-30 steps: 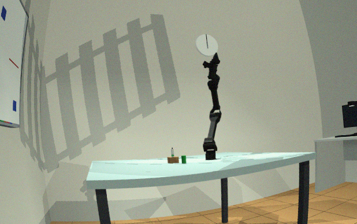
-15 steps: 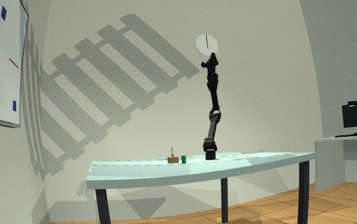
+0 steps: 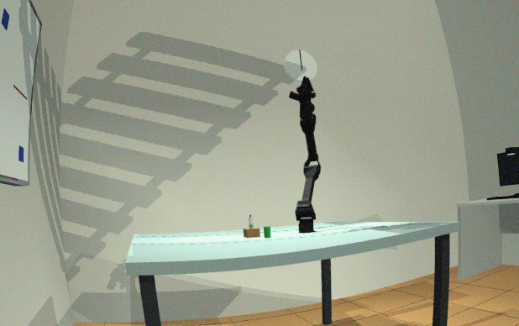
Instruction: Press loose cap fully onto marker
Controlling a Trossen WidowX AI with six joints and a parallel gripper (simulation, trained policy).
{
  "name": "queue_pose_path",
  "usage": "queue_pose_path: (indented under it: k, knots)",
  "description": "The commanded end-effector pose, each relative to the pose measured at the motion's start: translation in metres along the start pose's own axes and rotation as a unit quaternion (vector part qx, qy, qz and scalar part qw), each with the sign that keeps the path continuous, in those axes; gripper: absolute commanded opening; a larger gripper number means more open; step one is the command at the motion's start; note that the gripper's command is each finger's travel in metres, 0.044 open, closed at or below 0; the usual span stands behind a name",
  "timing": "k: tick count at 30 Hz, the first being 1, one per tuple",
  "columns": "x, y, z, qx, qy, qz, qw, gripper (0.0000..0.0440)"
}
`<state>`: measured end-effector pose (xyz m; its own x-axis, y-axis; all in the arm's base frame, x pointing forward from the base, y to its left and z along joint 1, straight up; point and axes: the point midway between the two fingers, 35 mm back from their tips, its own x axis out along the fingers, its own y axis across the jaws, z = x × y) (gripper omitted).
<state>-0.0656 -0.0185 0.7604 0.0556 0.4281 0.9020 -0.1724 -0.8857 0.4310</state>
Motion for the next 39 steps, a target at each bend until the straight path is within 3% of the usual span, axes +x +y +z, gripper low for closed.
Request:
queue_pose_path:
  k: [1,20,39]
  knots:
    - [0.000,-0.011,0.007,0.005,-0.012,-0.020,1.000,0.0297]
    - [-0.008,-0.072,0.036,0.041,-0.063,-0.136,0.988,0.0304]
    - [-0.025,-0.135,0.060,0.075,-0.108,-0.250,0.959,0.0309]
